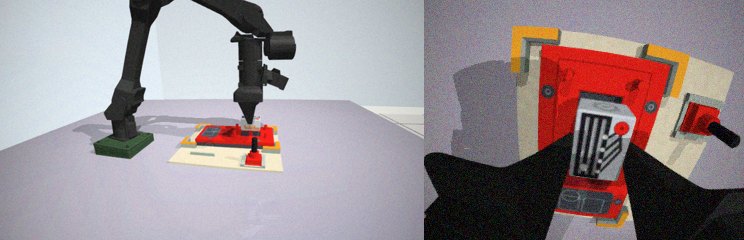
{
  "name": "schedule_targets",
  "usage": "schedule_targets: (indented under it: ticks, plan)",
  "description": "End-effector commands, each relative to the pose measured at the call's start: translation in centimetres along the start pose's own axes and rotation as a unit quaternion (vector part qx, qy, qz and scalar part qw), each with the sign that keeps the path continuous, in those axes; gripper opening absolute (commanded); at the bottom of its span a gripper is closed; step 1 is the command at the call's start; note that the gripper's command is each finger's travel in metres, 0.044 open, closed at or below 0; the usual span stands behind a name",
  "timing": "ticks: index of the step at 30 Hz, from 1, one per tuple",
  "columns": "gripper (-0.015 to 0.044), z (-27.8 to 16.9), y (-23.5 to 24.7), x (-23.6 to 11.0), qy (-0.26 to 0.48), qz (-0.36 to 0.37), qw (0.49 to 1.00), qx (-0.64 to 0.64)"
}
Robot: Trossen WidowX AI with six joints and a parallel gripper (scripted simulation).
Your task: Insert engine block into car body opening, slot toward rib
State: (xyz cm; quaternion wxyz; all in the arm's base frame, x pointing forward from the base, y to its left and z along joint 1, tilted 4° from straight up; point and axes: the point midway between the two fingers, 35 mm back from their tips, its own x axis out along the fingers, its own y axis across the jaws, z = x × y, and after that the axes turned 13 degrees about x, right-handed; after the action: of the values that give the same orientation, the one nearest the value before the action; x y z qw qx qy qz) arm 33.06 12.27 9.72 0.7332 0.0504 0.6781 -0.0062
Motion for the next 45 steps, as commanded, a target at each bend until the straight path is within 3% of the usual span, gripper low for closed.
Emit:
schedule_targets:
  ticks: [1,45]
  plan:
    - [0.0158,0.0,0.0,0.1,-0.001,-0.001,1.000,0.001]
    - [0.0158,0.0,0.0,1.3,-0.001,-0.001,1.000,-0.004]
